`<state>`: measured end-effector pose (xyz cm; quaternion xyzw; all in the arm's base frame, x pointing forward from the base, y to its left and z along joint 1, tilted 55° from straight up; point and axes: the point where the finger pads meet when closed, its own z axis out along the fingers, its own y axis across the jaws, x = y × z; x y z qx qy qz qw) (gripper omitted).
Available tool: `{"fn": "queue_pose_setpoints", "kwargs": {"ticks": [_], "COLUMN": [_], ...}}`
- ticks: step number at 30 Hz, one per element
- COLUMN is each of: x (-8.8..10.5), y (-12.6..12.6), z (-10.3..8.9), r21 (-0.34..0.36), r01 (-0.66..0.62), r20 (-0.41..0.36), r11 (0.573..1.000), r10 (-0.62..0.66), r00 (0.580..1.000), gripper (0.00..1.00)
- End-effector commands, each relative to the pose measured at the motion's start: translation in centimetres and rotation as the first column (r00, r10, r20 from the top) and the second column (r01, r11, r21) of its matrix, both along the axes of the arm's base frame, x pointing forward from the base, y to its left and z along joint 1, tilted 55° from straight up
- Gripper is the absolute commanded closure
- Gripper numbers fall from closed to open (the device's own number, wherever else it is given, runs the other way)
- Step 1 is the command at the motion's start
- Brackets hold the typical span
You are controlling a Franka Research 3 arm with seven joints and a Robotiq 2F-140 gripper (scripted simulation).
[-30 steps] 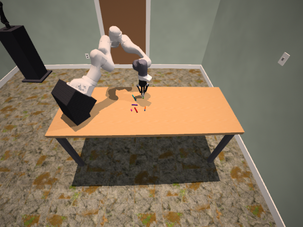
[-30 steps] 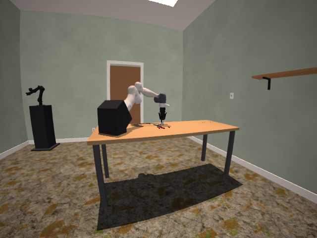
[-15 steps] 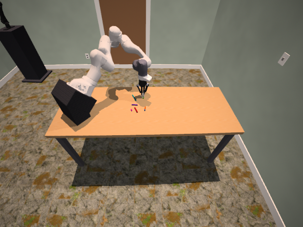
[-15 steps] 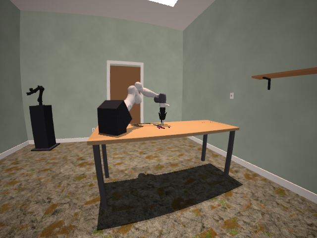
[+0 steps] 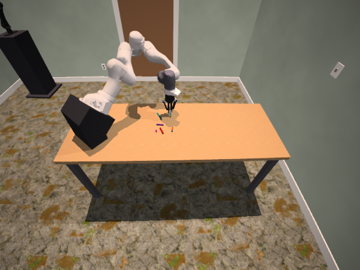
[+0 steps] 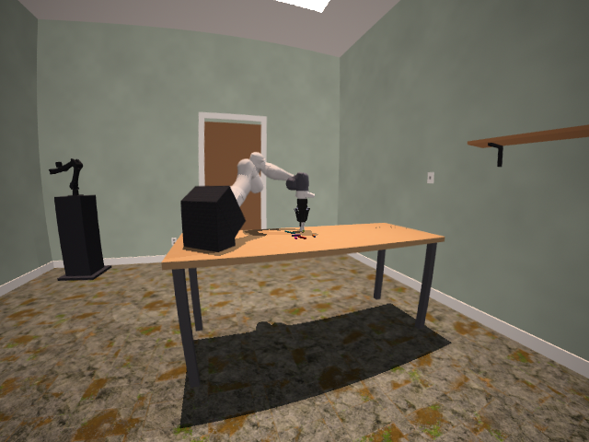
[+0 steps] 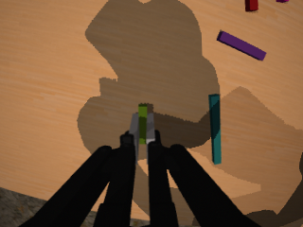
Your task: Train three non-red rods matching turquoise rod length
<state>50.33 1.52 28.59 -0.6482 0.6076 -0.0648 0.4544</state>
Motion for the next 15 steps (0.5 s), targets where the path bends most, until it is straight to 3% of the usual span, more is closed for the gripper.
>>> {"fn": "queue_pose_setpoints", "kwargs": {"ticks": [1, 11, 15], "x": [-0.7, -5.1, -5.9], "y": [-0.4, -4.0, -4.6], "z": [0.5, 4.5, 5.2], "r21": [0.0, 0.0, 0.0], "r01": [-0.003, -0.003, -0.003], "r20": [-0.001, -0.001, -0.001], "r11": [1.0, 1.0, 1.0], "r10": [0.003, 0.003, 0.003], "r00": [1.0, 1.0, 1.0], "gripper": [0.97, 0.97, 0.97]}}
